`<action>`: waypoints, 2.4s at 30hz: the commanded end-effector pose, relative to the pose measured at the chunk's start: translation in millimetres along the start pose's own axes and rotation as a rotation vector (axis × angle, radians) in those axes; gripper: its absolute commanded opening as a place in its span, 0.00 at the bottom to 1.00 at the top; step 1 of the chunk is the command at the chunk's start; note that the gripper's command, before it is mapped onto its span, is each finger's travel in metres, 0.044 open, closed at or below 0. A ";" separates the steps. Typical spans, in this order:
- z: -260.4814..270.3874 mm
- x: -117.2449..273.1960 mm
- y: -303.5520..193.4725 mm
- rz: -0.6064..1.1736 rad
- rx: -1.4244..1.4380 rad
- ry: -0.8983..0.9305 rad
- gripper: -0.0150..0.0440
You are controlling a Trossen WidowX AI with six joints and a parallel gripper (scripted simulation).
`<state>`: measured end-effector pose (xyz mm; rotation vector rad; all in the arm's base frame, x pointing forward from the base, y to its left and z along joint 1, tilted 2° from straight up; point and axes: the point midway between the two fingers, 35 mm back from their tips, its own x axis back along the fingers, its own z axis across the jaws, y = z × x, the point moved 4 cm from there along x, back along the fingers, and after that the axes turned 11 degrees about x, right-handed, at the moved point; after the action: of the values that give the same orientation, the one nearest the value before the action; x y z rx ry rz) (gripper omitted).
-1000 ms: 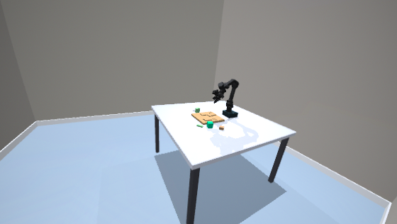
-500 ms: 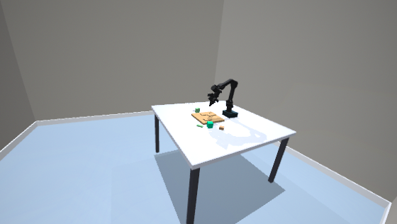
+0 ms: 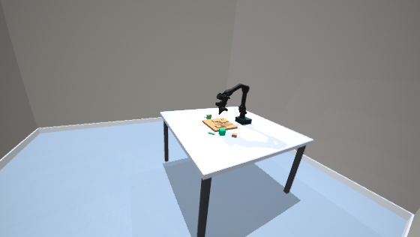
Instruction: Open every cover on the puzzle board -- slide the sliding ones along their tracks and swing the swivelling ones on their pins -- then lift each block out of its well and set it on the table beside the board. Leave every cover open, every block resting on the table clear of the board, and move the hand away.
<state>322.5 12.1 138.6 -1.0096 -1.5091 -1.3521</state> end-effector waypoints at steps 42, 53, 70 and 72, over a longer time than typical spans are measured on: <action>-72.3 -36.2 -41.6 0.319 0.166 0.059 0.25; -72.1 -45.8 -44.0 0.319 0.166 0.059 0.25; -71.6 -62.2 -48.9 0.319 0.166 0.059 0.25; -71.5 -64.1 -49.5 0.319 0.166 0.059 0.25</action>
<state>301.7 -65.7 71.1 -1.0488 -1.3294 -1.0104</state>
